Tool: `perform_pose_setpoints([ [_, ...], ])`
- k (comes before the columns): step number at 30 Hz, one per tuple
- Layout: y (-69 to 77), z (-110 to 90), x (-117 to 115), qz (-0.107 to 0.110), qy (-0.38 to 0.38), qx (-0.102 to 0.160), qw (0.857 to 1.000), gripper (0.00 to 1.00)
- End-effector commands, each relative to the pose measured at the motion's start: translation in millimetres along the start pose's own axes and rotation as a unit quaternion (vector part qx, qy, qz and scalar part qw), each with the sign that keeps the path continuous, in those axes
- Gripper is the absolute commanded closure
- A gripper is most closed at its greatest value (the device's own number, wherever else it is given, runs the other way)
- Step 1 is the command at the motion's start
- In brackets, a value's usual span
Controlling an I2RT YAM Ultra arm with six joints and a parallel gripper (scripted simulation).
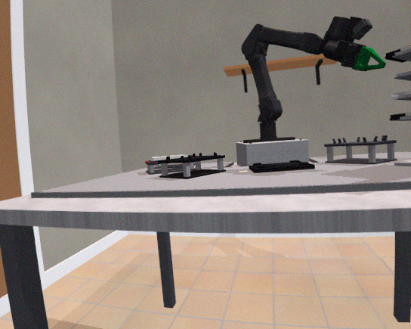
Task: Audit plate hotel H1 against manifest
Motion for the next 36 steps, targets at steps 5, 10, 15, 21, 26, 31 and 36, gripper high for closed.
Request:
perform_pose_setpoints([
  [5, 13.7, 6.3, -1.9, -0.004, -0.007, -0.017, 1.000, 1.00],
  [10, 20.8, 2.2, -0.8, -0.004, -0.007, -0.017, 1.000, 1.00],
  [15, 28.0, -2.0, 0.2, -0.004, -0.007, -0.016, 1.000, 1.00],
  [21, 33.7, -5.3, 1.0, -0.004, -0.007, -0.016, 1.000, 1.00],
  [26, 40.9, -9.4, 2.0, -0.004, -0.007, -0.016, 1.000, 1.00],
  [31, 48.0, -13.6, 3.0, -0.004, -0.007, -0.016, 1.000, 1.00],
  [36, 53.7, -16.9, 3.9, -0.004, -0.007, -0.016, 1.000, 1.00],
])
Point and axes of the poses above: the point where the finger pads meet when closed, its own y axis back along the fingers, its own x axis across the jaws, z = x × y, the point moved 5 cm from there along y, back along the fingers, and after that the axes turned 13 degrees about y, right-handed, at the moved point
